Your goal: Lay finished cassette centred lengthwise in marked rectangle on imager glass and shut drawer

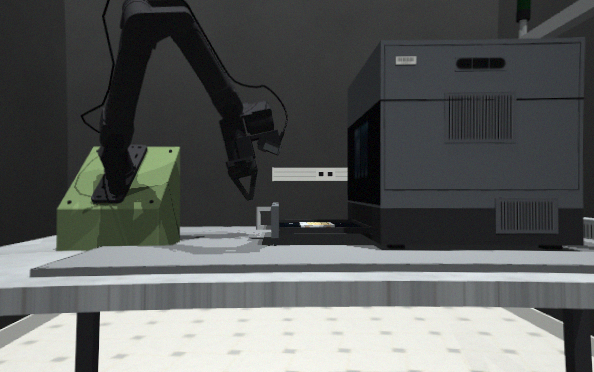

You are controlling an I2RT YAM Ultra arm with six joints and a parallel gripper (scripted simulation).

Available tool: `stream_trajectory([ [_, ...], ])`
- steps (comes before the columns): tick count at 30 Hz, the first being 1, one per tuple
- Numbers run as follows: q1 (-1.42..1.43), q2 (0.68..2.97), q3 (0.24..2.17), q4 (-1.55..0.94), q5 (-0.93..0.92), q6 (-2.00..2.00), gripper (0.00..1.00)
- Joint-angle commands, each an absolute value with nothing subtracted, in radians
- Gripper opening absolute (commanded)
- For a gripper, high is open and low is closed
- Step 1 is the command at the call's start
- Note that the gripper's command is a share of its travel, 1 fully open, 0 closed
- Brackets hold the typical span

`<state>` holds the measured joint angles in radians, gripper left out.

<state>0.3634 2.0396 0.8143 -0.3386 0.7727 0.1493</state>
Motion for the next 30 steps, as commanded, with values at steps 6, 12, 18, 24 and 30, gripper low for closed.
stream_trajectory([
  [6,0.338,2.072,0.800,-0.251,0.768,0.098,0.35],
  [12,0.344,2.062,0.798,-0.220,0.765,0.078,0.35],
  [18,0.305,2.104,0.788,-0.177,0.763,0.052,0.35],
  [24,0.286,2.126,0.788,-0.133,0.761,0.025,0.35],
  [30,0.284,2.140,0.787,-0.103,0.758,0.006,0.35],
])
